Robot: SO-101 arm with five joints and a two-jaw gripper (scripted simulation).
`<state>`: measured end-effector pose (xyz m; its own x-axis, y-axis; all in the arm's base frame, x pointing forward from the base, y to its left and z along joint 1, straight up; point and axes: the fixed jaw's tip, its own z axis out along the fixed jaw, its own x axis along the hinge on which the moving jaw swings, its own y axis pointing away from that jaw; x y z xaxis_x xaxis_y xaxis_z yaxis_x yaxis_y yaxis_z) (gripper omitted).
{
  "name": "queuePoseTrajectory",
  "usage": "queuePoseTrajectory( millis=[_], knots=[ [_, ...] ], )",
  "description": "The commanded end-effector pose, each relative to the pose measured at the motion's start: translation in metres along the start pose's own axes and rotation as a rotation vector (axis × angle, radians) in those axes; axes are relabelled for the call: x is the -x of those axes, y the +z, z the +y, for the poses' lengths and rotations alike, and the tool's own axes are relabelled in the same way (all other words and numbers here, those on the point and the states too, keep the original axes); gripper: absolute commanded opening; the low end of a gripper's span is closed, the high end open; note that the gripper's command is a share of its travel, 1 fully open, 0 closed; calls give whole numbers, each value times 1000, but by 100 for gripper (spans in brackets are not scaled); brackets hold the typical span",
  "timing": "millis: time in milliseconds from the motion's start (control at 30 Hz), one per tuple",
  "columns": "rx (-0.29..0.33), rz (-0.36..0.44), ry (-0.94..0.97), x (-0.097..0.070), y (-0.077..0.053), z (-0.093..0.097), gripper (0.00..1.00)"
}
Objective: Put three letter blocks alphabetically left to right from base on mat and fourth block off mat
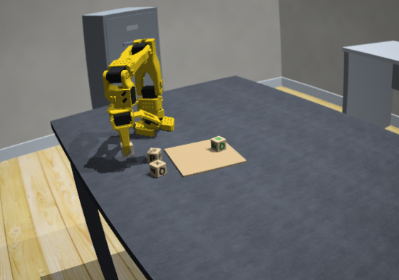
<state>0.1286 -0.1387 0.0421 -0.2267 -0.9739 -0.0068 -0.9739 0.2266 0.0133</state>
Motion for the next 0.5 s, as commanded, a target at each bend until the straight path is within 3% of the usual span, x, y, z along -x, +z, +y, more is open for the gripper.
queuePoseTrajectory(
  millis=[0,167,467],
  knots=[
    [-79,49,-1,-4,-25,-8,0],
    [-79,49,-1,-3,-33,-6,0],
    [-79,49,-2,-3,-34,-6,0]
  ],
)
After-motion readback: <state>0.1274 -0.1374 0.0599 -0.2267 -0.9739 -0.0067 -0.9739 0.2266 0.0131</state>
